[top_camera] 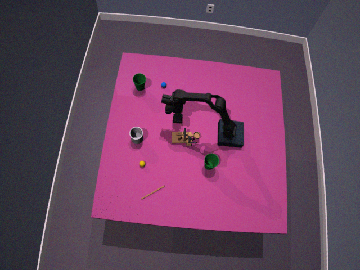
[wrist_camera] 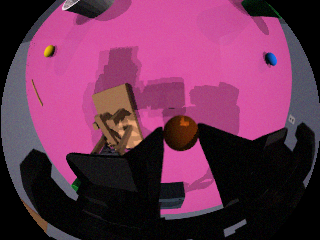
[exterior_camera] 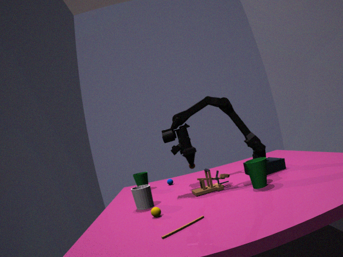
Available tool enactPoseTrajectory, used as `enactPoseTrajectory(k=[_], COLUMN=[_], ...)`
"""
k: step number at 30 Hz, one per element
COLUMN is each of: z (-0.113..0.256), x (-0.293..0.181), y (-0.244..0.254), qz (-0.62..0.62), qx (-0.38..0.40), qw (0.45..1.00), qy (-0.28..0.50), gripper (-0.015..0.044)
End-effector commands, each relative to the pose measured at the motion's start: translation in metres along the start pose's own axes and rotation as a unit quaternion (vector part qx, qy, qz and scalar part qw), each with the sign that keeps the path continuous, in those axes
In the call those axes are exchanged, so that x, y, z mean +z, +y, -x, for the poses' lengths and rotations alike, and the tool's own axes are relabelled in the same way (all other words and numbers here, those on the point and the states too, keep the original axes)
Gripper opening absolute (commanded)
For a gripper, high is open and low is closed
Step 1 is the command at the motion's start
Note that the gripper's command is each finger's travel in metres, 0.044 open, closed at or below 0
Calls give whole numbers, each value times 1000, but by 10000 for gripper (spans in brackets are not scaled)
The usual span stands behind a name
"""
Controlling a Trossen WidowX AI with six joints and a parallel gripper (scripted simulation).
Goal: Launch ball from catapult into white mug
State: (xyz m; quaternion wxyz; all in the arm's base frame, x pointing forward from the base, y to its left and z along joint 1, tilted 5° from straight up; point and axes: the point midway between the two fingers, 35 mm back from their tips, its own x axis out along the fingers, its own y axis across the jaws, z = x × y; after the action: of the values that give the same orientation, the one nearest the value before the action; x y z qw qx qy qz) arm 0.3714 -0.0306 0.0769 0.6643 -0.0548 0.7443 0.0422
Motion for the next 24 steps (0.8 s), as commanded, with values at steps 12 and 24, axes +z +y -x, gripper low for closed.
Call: enactPoseTrajectory(k=[12,24], z=[-19,-35], x=[-58,-113], y=[62,97], qz=[23,42], qx=[5,-6], qw=[997,991], qy=[70,129], gripper=[0,0])
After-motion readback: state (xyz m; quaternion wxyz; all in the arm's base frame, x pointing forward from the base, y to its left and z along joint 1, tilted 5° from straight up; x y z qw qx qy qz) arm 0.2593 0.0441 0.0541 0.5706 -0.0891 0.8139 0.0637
